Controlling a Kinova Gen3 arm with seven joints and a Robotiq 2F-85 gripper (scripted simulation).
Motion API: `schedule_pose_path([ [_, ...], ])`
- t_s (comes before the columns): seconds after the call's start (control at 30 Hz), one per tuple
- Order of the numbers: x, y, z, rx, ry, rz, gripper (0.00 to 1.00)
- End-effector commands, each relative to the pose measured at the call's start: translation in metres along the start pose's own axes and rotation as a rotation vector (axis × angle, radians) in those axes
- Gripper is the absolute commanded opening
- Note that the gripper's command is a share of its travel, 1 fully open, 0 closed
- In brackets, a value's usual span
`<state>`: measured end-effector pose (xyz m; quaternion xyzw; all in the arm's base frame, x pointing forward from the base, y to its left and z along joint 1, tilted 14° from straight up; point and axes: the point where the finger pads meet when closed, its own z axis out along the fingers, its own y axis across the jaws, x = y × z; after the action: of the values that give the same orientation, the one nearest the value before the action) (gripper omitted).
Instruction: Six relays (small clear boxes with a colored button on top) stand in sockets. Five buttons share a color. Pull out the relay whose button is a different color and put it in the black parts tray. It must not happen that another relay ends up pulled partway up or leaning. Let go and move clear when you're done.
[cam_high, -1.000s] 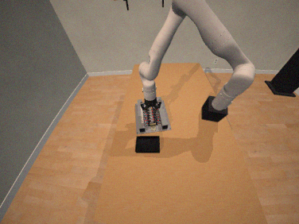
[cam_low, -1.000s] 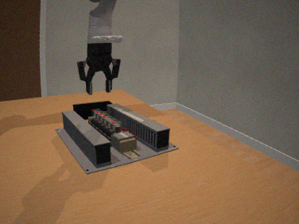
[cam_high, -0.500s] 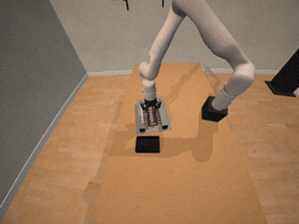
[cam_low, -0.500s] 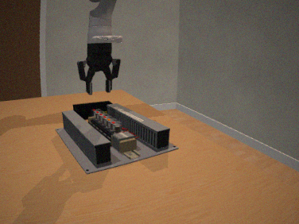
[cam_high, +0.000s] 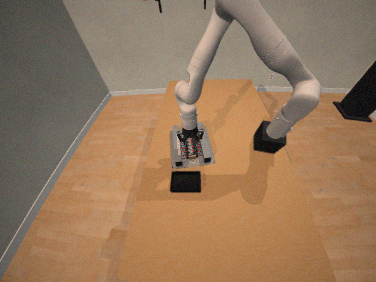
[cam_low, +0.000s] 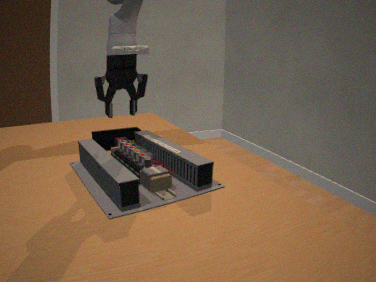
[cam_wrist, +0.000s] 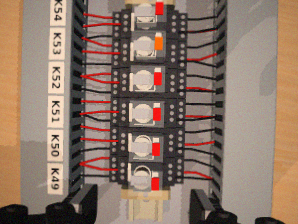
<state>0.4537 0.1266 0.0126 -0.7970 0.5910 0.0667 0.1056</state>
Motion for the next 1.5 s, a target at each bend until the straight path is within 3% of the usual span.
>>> schedule_pose_path([
  [0.0, -0.021, -0.001, -0.001, 0.001, 0.003, -0.023, 0.61],
  [0.17, -0.049, 0.000, -0.001, 0.001, 0.003, -0.023, 0.61],
  [0.4, -0.062, 0.000, -0.001, 0.001, 0.003, -0.023, 0.61],
  [1.47, -0.063, 0.000, -0.001, 0.001, 0.003, -0.023, 0.61],
])
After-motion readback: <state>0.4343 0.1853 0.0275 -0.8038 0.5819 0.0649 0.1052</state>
